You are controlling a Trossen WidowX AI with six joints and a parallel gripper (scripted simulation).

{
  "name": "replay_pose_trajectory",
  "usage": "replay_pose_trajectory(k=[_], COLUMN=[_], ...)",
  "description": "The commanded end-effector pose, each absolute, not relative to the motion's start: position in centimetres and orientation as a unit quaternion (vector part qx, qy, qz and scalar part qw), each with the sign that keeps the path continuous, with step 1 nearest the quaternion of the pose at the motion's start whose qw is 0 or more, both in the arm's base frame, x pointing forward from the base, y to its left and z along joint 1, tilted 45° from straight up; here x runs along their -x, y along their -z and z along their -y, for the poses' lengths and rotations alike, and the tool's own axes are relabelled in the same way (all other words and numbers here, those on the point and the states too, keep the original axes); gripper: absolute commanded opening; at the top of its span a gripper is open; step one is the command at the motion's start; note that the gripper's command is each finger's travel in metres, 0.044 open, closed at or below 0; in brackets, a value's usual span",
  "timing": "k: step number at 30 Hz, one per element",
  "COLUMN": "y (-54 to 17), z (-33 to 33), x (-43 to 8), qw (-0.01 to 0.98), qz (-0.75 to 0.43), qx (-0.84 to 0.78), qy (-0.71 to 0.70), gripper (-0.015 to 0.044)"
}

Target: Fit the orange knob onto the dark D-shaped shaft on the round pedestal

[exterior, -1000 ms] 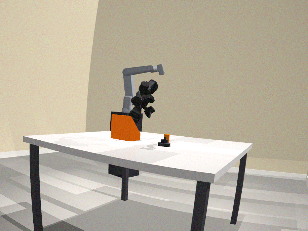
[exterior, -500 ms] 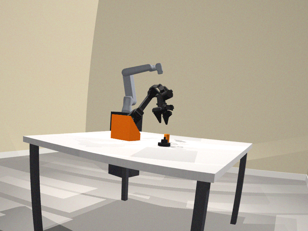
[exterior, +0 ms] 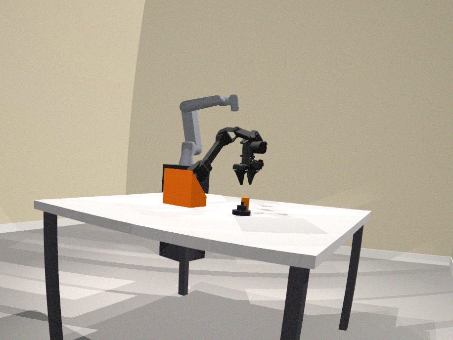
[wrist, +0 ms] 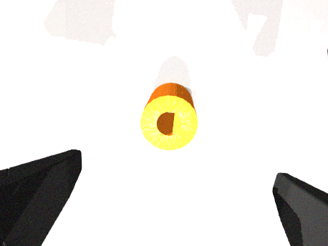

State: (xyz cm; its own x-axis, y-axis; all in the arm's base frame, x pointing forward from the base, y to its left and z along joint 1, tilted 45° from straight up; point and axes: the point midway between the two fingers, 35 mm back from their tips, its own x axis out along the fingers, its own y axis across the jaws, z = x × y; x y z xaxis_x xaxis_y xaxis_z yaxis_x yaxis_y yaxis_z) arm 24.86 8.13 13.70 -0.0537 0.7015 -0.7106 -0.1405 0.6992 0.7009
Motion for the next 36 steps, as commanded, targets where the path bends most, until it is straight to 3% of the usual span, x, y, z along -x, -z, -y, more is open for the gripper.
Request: replay_pose_trajectory(k=[1,36], y=[-12.9,-8.2], z=[-9.6,-14.4], x=[-24.7,-24.5], qw=[0.65,0.65], qz=[-0.652,-0.651], qx=[-0.217,-0.217], qy=[-0.325,-0.325], gripper=[0.044,0.044])
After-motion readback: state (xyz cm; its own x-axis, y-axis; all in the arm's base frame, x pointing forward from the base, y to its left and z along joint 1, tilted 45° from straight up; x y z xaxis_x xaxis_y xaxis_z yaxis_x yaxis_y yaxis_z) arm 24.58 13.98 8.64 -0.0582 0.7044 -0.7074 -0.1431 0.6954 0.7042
